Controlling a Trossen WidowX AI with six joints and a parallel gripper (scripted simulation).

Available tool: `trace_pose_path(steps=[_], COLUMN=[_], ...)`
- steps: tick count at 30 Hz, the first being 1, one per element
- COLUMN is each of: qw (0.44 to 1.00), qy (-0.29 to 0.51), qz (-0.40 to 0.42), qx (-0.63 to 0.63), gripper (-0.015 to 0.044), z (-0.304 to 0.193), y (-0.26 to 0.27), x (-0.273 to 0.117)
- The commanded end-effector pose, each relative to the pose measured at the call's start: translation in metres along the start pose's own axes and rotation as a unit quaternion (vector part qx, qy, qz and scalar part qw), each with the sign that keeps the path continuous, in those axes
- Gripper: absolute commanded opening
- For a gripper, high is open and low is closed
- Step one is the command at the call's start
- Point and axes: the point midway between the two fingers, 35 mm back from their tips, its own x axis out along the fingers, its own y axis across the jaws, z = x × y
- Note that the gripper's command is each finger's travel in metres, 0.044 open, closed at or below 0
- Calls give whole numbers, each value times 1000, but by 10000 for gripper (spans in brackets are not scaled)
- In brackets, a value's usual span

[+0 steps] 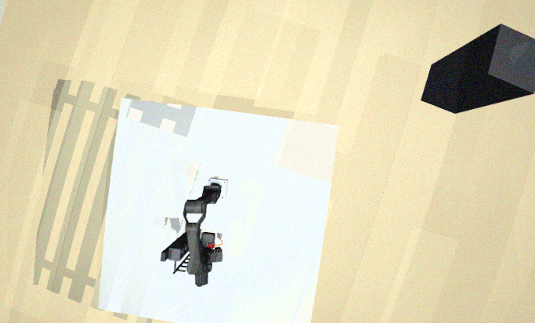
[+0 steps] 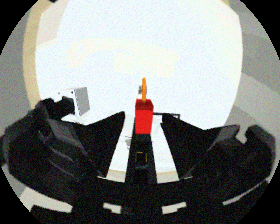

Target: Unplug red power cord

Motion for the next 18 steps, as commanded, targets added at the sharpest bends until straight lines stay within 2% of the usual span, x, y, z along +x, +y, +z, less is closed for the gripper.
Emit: trace_pose_path(steps=[1, 4, 9, 18], qw=[1000, 1000, 1000, 1000], qy=[-1, -2, -3, -3], qz=[1, 1, 1, 1], qx=[-2, -2, -2, -2], gripper=[368, 440, 440, 440], z=[1, 17, 58, 60], y=[1, -1, 1, 1], x=[1, -3, -11, -11])
